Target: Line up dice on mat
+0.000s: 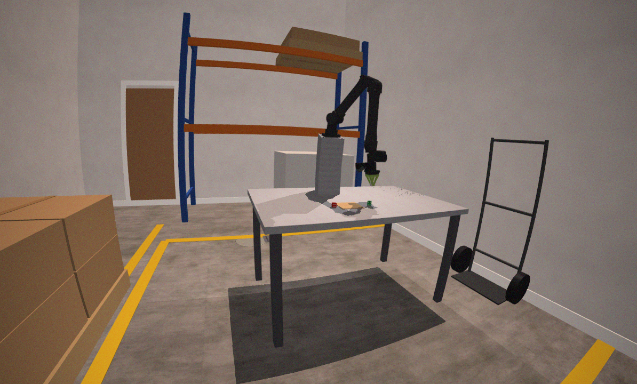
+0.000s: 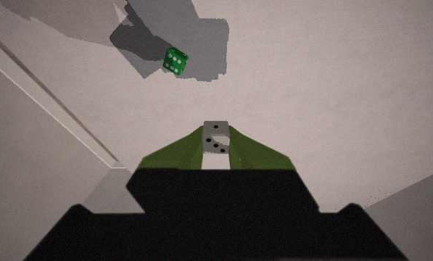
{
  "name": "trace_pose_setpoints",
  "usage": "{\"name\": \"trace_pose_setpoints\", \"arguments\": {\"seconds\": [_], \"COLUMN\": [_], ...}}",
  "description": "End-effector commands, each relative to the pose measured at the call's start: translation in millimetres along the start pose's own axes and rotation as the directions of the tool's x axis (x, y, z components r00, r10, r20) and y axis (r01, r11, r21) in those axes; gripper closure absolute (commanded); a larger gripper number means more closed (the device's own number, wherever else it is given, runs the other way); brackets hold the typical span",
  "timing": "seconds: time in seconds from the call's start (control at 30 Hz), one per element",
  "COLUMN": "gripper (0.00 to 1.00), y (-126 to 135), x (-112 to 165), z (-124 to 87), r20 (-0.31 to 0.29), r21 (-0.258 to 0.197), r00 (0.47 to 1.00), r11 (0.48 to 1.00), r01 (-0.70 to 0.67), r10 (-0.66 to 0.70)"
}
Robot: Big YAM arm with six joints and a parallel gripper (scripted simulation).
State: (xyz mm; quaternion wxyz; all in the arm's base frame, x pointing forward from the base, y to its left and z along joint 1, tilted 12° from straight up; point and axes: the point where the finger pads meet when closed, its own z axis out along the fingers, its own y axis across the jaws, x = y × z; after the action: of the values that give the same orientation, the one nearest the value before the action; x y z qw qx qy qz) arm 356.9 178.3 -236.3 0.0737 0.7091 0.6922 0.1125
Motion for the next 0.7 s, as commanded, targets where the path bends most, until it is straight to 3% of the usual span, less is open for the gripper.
{"name": "trace_pose_setpoints", "arguments": {"seconds": [0.0,0.27,0.37,0.5,0.53,0.6,0.67], "gripper": [0.8,0.8,0.8,0.8,0.8,0.8,0.8], "y": [-39,-32,-20,3,1,12,12], "x": [-42,-38,-49,-104,-105,-141,-141], "z": [5,4,-1,-8,-8,-12,-12], "r20": [0.102,0.091,0.083,0.081,0.083,0.082,0.082], "r21": [0.082,0.062,0.052,0.052,0.06,0.052,0.052], "r00": [0.994,0.995,0.996,0.997,0.997,0.997,0.997], "r11": [0.996,0.997,0.998,0.999,0.998,0.999,0.999], "r01": [-0.034,-0.035,-0.033,-0.008,-0.008,0.009,0.009], "r10": [0.025,0.029,0.029,0.004,0.003,-0.013,-0.013]}}
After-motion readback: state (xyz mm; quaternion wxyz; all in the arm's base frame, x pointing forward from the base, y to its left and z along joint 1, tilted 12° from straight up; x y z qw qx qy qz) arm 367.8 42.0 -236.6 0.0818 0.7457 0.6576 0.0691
